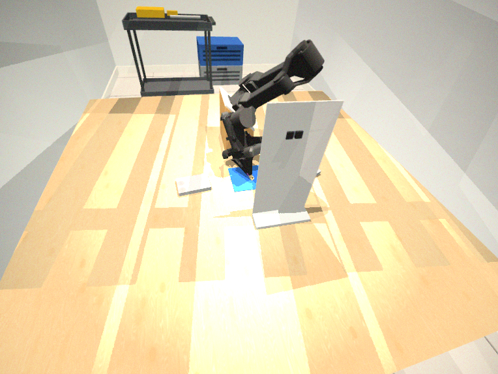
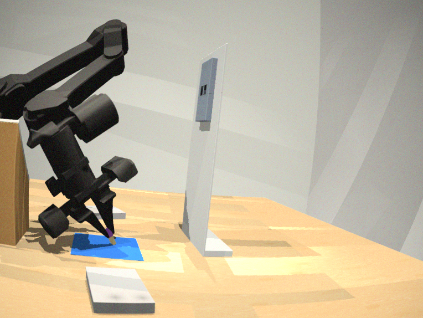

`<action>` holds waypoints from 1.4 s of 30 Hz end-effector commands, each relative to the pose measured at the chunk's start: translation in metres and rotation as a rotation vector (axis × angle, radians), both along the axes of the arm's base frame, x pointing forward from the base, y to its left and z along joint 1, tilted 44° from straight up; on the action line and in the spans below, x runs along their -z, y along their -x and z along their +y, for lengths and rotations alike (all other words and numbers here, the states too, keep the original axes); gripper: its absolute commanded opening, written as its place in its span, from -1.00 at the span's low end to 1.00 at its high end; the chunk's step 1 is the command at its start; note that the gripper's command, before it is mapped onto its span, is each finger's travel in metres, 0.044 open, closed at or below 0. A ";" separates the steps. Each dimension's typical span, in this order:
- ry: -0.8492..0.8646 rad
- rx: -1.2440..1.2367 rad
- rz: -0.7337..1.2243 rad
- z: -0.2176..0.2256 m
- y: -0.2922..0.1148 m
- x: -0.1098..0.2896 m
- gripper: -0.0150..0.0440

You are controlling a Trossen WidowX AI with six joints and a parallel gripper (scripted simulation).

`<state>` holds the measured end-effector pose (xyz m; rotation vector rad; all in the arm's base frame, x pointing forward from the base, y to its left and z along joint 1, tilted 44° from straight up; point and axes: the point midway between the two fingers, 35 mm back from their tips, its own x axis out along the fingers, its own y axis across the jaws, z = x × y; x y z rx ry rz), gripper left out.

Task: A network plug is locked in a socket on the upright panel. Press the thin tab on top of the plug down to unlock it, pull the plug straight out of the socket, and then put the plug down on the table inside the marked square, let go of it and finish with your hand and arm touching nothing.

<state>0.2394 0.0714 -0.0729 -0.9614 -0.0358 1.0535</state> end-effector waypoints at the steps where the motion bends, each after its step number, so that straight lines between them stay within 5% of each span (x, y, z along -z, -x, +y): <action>1: -0.002 0.004 0.008 0.001 0.000 0.002 -0.49; 7: 0.000 0.000 0.000 0.000 0.000 0.000 -0.49; 13: 0.000 0.000 0.000 0.000 0.000 0.000 0.04; 42: 0.008 -0.001 0.008 -0.013 0.008 -0.003 0.04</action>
